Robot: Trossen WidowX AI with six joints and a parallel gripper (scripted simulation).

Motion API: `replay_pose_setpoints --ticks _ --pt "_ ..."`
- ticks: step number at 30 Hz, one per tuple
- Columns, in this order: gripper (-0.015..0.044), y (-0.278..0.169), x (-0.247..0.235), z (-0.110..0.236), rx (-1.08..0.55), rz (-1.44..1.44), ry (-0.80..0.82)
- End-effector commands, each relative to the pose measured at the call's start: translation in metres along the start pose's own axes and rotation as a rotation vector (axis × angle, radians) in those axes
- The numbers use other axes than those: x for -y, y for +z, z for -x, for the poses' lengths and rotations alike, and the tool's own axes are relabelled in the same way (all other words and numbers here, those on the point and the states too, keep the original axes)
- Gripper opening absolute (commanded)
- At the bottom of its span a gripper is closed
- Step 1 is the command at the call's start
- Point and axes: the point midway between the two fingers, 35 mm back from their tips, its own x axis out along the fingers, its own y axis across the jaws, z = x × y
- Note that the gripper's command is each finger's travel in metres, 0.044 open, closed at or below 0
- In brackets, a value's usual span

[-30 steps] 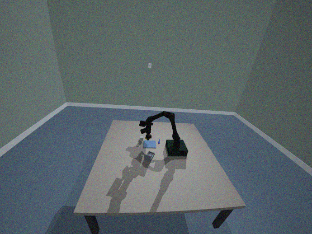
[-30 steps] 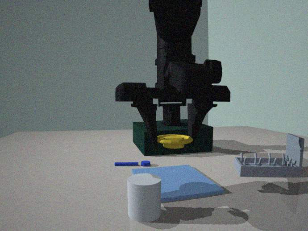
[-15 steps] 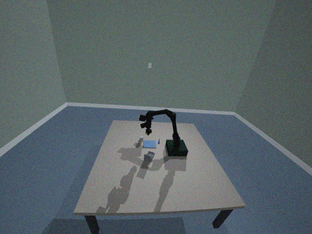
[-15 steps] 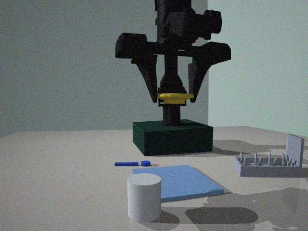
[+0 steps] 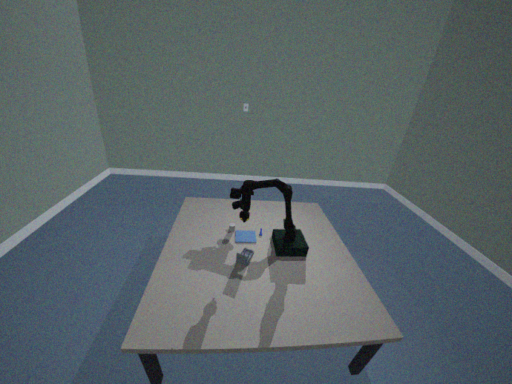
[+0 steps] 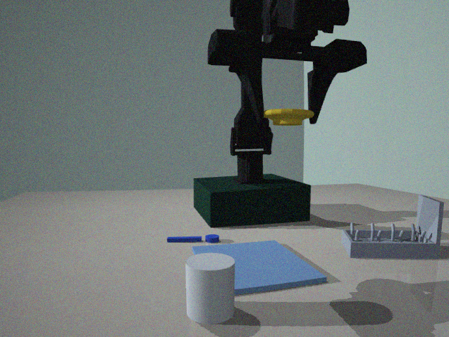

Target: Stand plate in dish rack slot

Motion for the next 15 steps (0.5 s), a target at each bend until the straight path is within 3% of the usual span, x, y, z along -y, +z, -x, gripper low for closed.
replay_pose_setpoints --ticks 1,8,15 --pt "0.0000 -0.015 -0.032 0.001 0.003 -0.090 0.001" --pt "0.0000 -0.056 -0.087 -0.002 0.000 -0.314 0.005" --pt "0.0000 -0.058 -0.093 -0.005 0.002 -0.331 0.019"
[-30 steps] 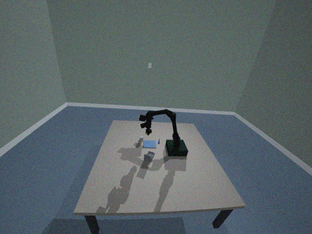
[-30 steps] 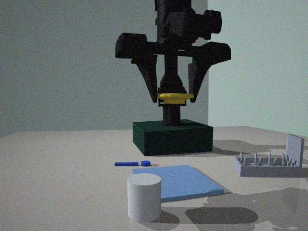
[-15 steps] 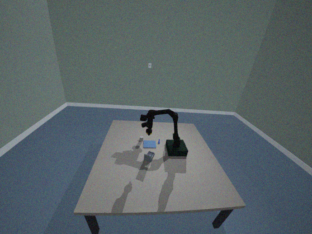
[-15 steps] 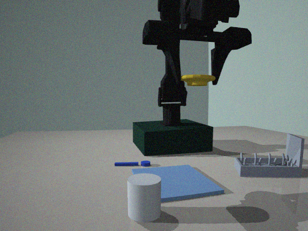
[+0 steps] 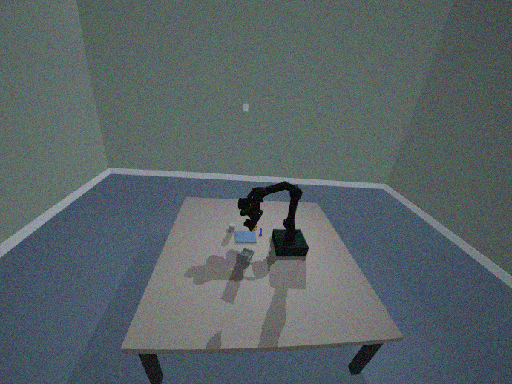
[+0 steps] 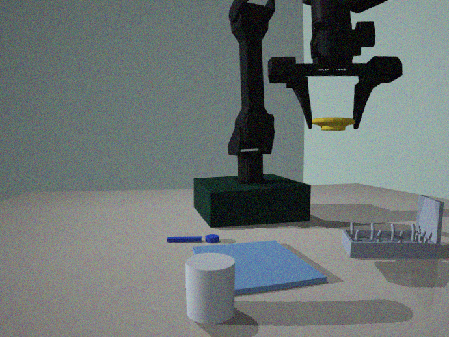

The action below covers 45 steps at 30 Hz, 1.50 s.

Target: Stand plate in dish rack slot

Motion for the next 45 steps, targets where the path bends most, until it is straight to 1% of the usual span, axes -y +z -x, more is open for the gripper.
replay_pose_setpoints --ticks 1,18,29,45 --pt "0.0000 0.003 -0.004 -0.006 0.001 -0.003 0.026" --pt "0.0000 0.049 -0.047 -0.072 0.068 0.136 0.377" --pt "0.0000 0.073 -0.050 -0.111 0.153 0.210 0.564" --pt "0.0000 0.087 -0.055 -0.136 0.372 0.425 0.831"
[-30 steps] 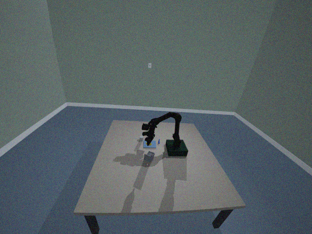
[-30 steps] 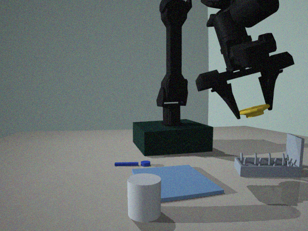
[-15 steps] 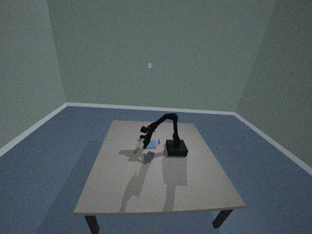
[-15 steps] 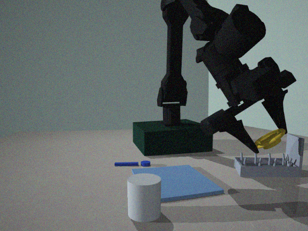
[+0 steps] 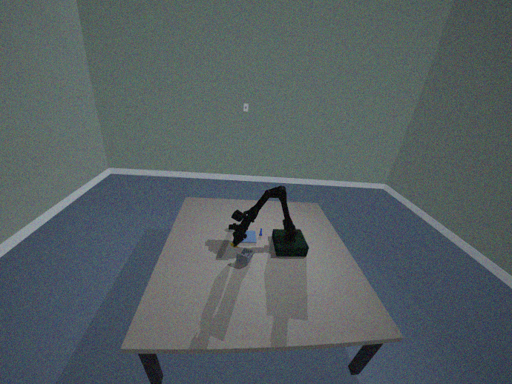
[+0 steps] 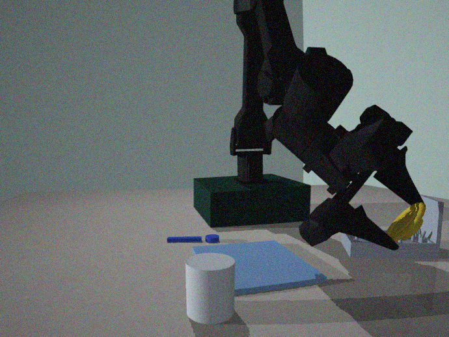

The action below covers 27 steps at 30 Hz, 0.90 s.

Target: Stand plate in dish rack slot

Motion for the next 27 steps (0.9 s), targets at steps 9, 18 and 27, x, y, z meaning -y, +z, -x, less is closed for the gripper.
replay_pose_setpoints --ticks 9,18,27 --pt "0.0000 -0.008 0.006 -0.001 0.138 0.212 0.165" --pt "0.0000 -0.020 0.005 0.007 0.253 0.401 0.275" --pt "0.0000 -0.038 -0.001 0.020 0.365 0.601 0.368"
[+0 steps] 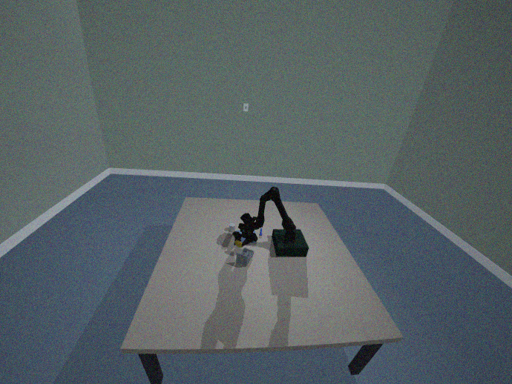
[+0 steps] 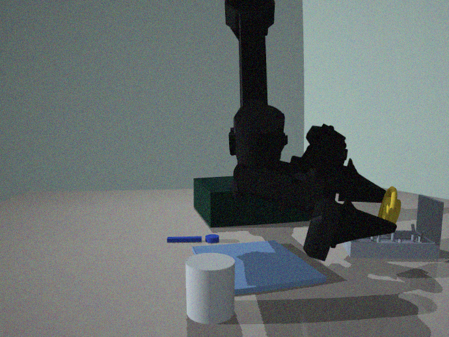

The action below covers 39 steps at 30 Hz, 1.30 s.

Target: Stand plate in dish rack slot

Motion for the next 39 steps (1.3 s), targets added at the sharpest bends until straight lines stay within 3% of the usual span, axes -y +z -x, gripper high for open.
replay_pose_setpoints --ticks 1,18,39 --pt "0.0000 -0.003 -0.008 0.006 0.036 0.072 0.036" --pt "0.0000 -0.015 -0.053 0.036 0.191 0.435 0.174" --pt "0.0000 -0.037 -0.046 0.017 0.175 0.462 0.176"
